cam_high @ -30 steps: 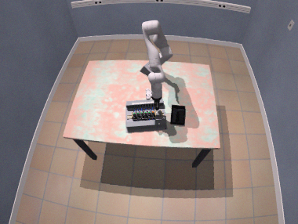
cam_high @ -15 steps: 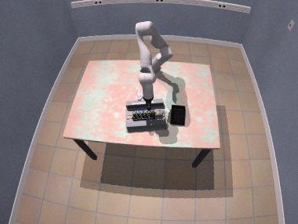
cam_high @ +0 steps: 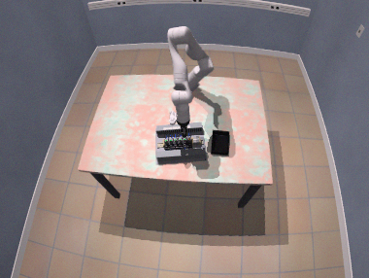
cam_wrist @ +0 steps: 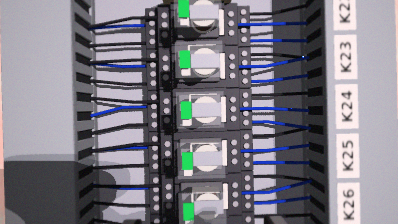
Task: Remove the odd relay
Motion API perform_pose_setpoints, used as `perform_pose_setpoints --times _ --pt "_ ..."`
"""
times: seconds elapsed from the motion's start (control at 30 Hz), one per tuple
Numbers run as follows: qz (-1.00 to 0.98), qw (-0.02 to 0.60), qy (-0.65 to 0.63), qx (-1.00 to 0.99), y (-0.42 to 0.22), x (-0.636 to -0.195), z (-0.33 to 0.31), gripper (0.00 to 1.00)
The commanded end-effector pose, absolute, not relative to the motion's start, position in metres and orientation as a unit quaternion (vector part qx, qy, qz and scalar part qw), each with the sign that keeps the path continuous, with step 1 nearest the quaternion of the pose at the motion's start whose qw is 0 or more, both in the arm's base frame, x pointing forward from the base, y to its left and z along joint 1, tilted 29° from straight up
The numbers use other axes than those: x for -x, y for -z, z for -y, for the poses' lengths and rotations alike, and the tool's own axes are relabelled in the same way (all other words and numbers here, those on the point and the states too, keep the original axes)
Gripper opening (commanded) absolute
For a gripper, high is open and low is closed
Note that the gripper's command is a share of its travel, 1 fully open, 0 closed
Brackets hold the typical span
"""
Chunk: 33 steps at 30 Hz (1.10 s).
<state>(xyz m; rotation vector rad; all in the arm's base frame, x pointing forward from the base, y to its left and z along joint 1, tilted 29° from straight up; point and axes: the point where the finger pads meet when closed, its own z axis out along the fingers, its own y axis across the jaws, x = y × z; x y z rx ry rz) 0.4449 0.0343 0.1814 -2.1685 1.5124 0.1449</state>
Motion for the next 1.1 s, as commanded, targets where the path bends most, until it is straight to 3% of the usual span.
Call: perform_pose_setpoints --times 0.0,1.07 --pt "-0.554 0.245 -0.052 0.794 -0.182 -0.445 -0.034 0.61" --pt "-0.554 0.245 -0.052 0.794 -0.184 -0.441 -0.045 0.61"
